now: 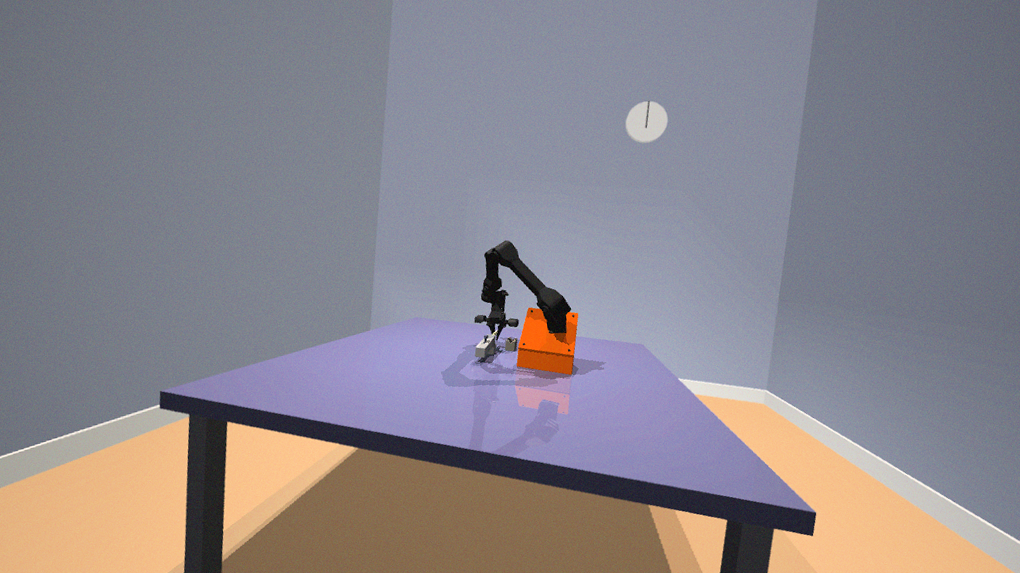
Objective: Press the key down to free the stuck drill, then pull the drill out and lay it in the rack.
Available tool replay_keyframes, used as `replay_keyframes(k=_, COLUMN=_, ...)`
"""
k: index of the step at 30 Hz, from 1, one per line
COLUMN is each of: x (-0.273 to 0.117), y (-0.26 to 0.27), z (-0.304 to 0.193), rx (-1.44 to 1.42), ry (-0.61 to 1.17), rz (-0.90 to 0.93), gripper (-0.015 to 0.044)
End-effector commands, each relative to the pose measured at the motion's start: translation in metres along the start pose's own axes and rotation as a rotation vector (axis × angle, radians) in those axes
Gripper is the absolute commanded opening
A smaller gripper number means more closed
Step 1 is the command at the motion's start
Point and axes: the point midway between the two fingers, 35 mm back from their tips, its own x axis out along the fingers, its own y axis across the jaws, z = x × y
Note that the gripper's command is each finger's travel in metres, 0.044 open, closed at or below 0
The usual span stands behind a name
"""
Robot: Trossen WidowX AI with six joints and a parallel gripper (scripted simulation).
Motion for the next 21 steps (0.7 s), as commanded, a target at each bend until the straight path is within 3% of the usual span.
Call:
replay_keyframes(k=1, x=-0.002, y=-0.001, z=-0.007, rx=-0.005, ry=0.005, rz=-0.003, gripper=0.0)
replay_keyframes(k=21, x=-0.01, y=0.0, z=-0.016, rx=-0.005, ry=0.006, rz=-0.003, gripper=0.0)
